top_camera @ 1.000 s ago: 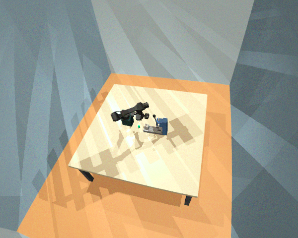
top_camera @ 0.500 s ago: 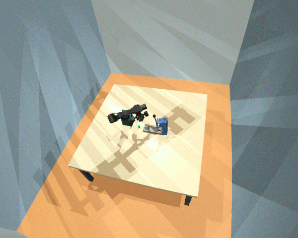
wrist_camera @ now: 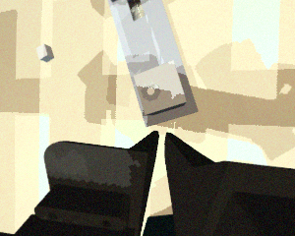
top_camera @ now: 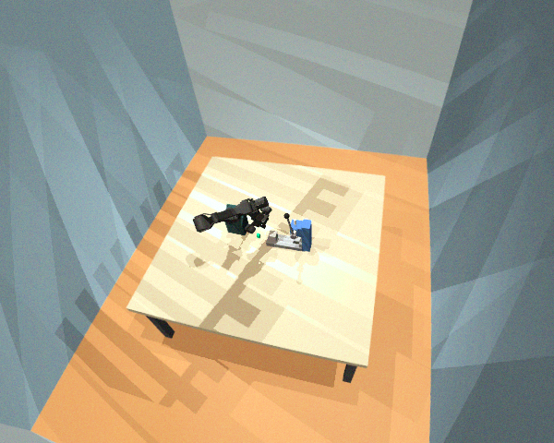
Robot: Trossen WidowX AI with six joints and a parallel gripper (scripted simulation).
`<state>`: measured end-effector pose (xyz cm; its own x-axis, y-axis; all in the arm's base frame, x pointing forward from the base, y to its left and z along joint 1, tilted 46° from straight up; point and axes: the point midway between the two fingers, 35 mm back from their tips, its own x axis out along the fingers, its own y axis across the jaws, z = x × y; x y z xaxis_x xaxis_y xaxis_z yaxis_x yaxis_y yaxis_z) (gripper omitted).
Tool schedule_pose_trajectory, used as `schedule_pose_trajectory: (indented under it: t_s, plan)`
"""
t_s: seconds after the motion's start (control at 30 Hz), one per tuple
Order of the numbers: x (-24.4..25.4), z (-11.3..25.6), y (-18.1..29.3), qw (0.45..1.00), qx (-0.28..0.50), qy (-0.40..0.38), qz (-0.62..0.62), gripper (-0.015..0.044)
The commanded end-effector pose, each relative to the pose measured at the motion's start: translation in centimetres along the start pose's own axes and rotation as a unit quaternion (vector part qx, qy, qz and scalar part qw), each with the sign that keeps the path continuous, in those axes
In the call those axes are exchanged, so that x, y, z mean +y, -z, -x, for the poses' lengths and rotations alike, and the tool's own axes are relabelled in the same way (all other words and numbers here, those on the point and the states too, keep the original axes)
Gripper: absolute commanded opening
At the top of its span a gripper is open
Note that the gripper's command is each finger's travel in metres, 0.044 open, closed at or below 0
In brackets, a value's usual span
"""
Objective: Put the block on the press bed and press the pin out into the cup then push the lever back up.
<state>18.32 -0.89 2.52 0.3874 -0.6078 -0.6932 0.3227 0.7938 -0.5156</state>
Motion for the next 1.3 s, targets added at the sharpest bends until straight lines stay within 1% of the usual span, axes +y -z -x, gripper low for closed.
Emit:
schedule_pose_trajectory:
  t_s: [0.0,0.5,1.13,1.27]
  plan:
    - [-0.9,-1.0,0.1,0.970,-0.088,0.003,0.229,0.0030]
    - [-1.0,-1.1,0.1,0.970,-0.088,0.002,0.229,0.0030]
    - [-1.8,-5.5,1.4,0.969,-0.088,0.003,0.231,0.0030]
    - [-1.8,-5.7,1.3,0.969,-0.087,0.004,0.231,0.0030]
